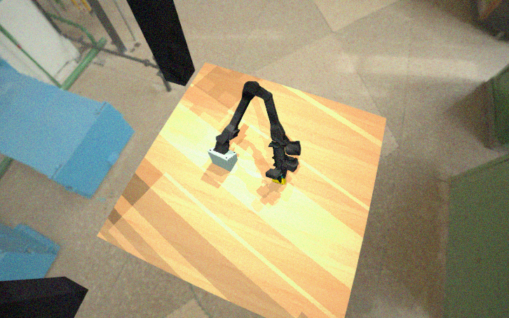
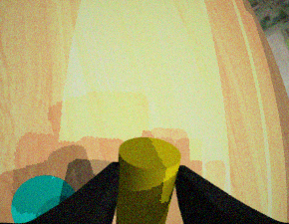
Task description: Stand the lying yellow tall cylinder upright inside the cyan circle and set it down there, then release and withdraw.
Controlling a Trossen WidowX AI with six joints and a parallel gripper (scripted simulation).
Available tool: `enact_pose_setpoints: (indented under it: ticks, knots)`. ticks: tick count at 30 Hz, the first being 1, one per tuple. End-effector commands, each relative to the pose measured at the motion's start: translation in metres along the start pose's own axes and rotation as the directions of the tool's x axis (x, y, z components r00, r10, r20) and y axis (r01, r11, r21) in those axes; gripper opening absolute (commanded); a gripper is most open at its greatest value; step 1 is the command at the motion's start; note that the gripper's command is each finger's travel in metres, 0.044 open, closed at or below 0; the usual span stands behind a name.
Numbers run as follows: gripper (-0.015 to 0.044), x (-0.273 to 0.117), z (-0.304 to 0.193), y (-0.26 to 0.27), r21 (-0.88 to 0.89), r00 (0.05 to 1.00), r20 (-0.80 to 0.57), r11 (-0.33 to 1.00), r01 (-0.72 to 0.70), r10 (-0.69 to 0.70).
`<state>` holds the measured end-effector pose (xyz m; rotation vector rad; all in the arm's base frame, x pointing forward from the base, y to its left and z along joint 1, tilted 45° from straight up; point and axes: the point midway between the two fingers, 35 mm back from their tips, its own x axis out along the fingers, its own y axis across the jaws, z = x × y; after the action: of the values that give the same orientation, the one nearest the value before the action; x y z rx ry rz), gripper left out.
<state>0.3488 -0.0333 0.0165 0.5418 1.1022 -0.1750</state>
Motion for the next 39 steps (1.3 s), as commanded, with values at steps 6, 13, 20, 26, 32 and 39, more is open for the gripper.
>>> enact_pose_setpoints:
  ticks: [6,13,20,26,32,39]
  knots:
    - [0.0105,-0.0011,0.0003,0.0008,0.010,0.998,0.061,1.000,0.012,-0.013]
    - [0.0105,-0.0012,0.0007,0.0018,0.017,0.994,0.106,1.000,0.018,-0.020]
    - [0.0105,-0.0018,0.0010,0.0029,0.026,0.988,0.151,0.999,0.022,-0.026]
    - [0.0105,-0.0027,0.0012,0.0039,0.035,0.982,0.189,0.999,0.023,-0.029]
    - [0.0105,-0.0040,0.0013,0.0049,0.045,0.973,0.228,0.999,0.022,-0.032]
    - [0.0105,-0.0059,0.0013,0.0061,0.057,0.962,0.272,0.998,0.018,-0.033]
